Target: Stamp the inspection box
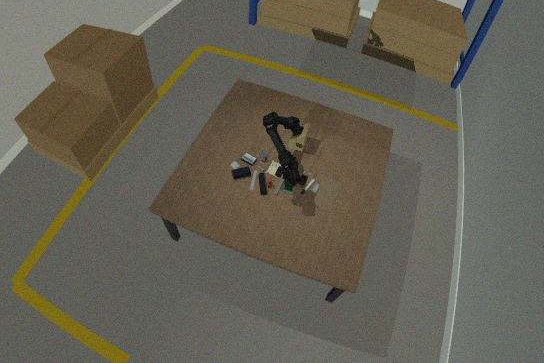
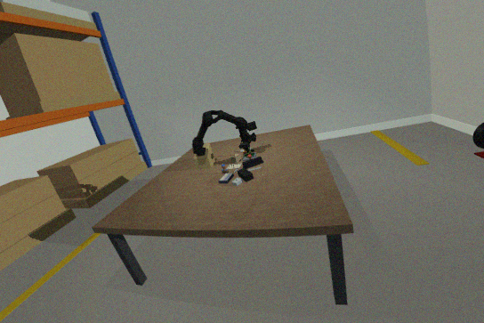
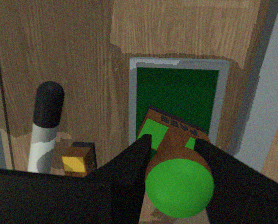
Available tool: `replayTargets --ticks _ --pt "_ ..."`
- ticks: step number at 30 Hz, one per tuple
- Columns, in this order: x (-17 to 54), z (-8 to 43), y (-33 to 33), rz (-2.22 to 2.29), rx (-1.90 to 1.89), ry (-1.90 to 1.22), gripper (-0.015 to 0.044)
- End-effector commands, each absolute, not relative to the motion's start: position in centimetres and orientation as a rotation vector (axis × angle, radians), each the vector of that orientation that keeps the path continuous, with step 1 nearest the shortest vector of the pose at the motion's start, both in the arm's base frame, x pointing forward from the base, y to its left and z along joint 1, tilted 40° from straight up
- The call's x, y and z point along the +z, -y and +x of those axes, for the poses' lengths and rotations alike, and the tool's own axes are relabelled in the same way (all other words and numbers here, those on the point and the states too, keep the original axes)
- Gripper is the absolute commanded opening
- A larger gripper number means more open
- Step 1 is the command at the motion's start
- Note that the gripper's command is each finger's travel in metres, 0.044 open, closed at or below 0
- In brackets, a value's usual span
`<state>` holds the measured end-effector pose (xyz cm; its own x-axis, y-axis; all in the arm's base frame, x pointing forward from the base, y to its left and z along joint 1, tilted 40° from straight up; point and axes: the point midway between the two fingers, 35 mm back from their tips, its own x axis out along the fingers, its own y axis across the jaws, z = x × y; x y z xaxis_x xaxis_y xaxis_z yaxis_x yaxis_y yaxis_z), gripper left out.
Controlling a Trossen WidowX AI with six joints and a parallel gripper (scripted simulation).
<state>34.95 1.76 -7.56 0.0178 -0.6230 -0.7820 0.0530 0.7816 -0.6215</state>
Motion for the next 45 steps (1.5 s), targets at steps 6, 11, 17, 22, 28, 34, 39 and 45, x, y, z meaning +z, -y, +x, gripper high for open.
replayTargets --ticks 6,11,17,22,28,34,39,45 --pt "-7.73 35.01 -1.49 -0.491 -0.564 -1.469 0.0" --pt "-7.73 35.01 -1.49 -0.491 -0.564 -1.469 0.0" --pt "-7.73 35.01 -1.49 -0.491 -0.564 -1.469 0.0" --pt "-7.74 35.01 -1.48 -0.491 -0.564 -1.469 0.0" --pt "-7.52 35.01 -1.67 -0.491 -0.564 -1.469 0.0" --pt "-7.3 35.01 -1.86 -0.491 -0.564 -1.469 0.0" --pt "-7.11 35.01 -2.01 -0.491 -0.564 -1.469 0.0" --pt "-6.9 35.0 -2.2 -0.491 -0.564 -1.469 0.0"
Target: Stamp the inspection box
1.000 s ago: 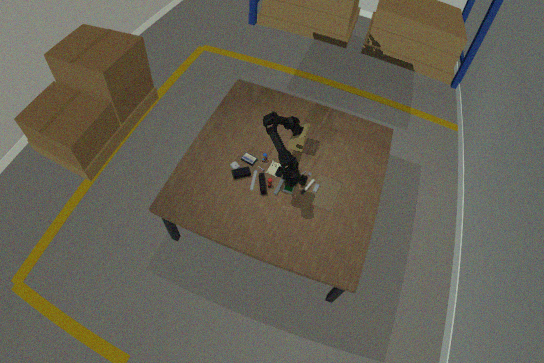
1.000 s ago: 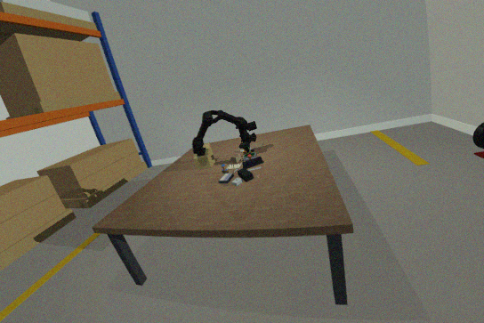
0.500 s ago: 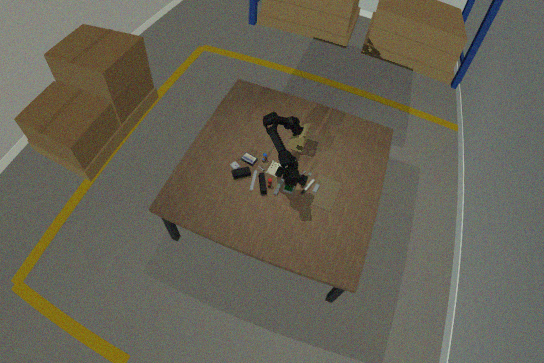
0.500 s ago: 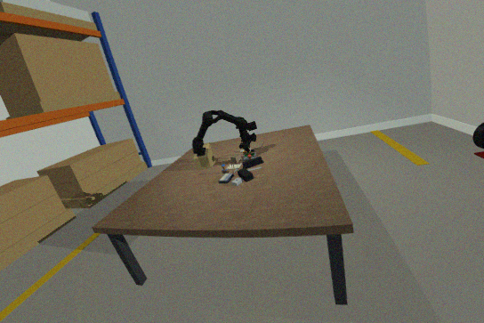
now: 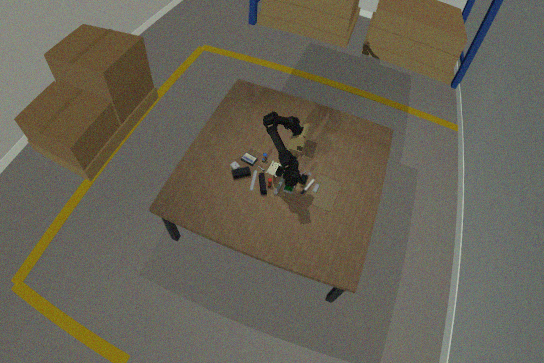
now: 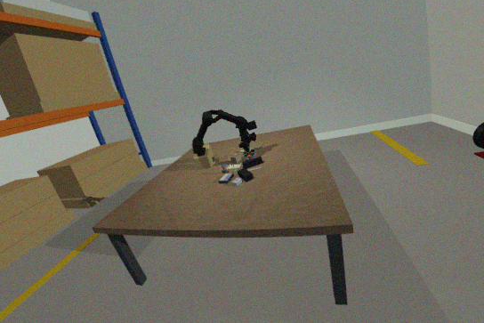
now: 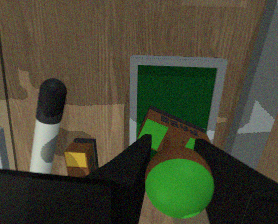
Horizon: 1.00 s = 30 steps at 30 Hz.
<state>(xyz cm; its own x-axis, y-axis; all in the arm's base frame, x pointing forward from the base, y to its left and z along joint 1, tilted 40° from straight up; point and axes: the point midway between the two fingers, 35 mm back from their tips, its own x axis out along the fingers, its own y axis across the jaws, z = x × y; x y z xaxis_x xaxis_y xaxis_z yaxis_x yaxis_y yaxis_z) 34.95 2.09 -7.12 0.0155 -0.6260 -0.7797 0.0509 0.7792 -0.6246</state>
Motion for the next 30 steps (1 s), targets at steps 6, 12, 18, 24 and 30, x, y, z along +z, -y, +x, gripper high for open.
replayTargets --ticks 6,12,18,24,30 --pt "-6.5 35.0 -2.5 -0.49 -0.563 -1.47 0.0" --pt "-5.8 35.0 -3.2 -0.49 -0.563 -1.47 0.0" --pt "-5.1 35.0 -3.8 -0.489 -0.562 -1.47 0.0" --pt "-4.3 35.0 -4.4 -0.489 -0.562 -1.47 0.0" --pt "-3.6 35.0 -5.0 -0.489 -0.562 -1.47 0.0"
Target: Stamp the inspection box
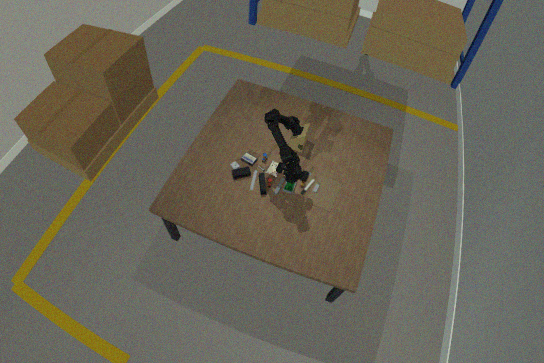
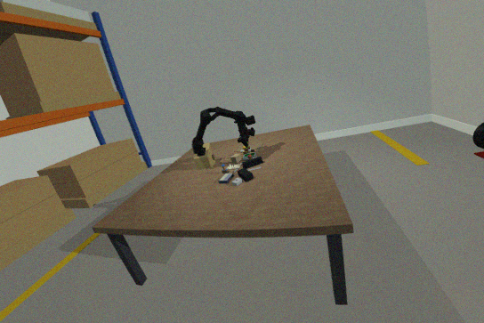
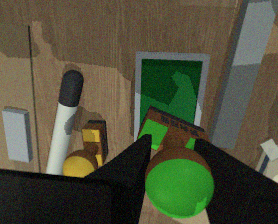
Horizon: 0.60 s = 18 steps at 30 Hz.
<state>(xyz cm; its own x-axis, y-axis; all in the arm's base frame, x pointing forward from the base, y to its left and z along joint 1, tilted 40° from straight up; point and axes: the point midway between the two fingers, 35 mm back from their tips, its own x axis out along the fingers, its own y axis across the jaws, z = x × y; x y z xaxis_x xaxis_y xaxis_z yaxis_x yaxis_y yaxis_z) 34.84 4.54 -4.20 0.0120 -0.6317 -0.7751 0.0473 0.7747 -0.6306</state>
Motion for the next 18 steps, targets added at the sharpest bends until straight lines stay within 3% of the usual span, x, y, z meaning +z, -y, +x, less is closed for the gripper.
replayTargets --ticks 1,18 --pt "-3.4 35.0 -5.1 -0.489 -0.562 -1.47 0.0" --pt "0.5 32.8 -1.8 -0.203 -0.807 -1.325 0.0"
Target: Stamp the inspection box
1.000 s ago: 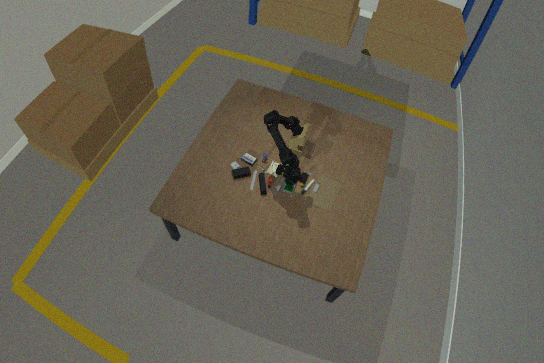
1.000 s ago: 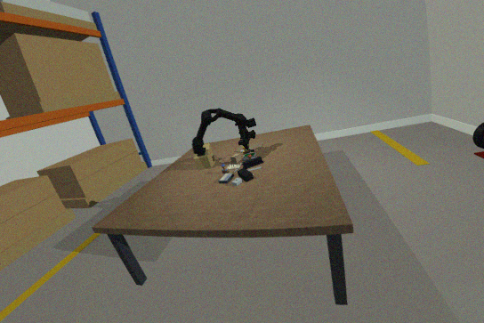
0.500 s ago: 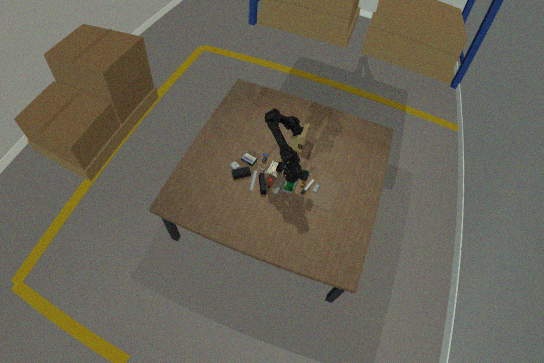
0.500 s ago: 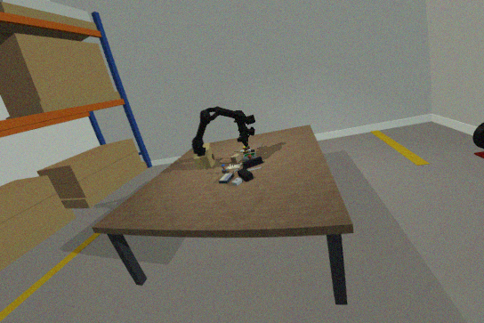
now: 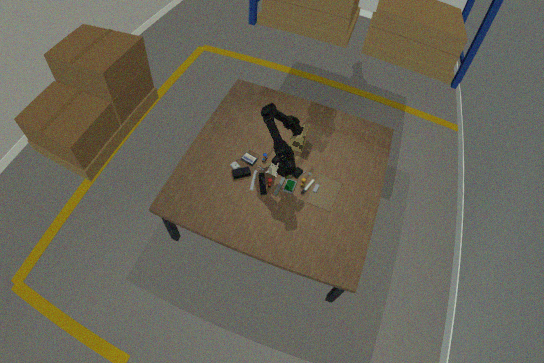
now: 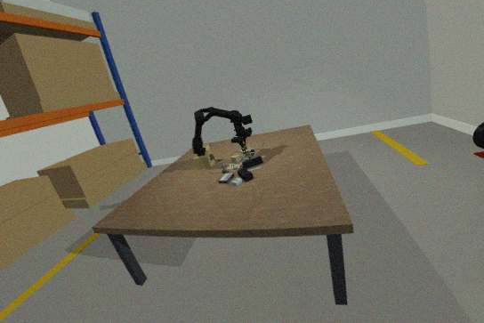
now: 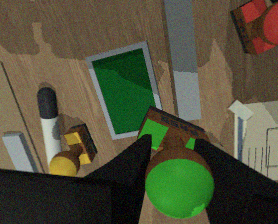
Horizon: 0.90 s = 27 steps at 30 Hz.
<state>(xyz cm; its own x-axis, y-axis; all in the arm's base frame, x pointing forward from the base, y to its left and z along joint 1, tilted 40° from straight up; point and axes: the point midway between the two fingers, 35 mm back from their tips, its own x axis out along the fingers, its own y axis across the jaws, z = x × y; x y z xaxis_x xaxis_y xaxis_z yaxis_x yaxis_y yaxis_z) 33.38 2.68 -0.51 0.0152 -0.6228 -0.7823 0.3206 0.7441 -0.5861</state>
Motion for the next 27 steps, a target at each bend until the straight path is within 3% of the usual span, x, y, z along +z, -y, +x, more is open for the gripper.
replayTargets --ticks 1,27 --pt "0.8 32.6 -1.5 -0.178 -0.828 -1.311 0.0" --pt "5.7 25.1 5.5 0.458 -1.298 -0.863 0.0"
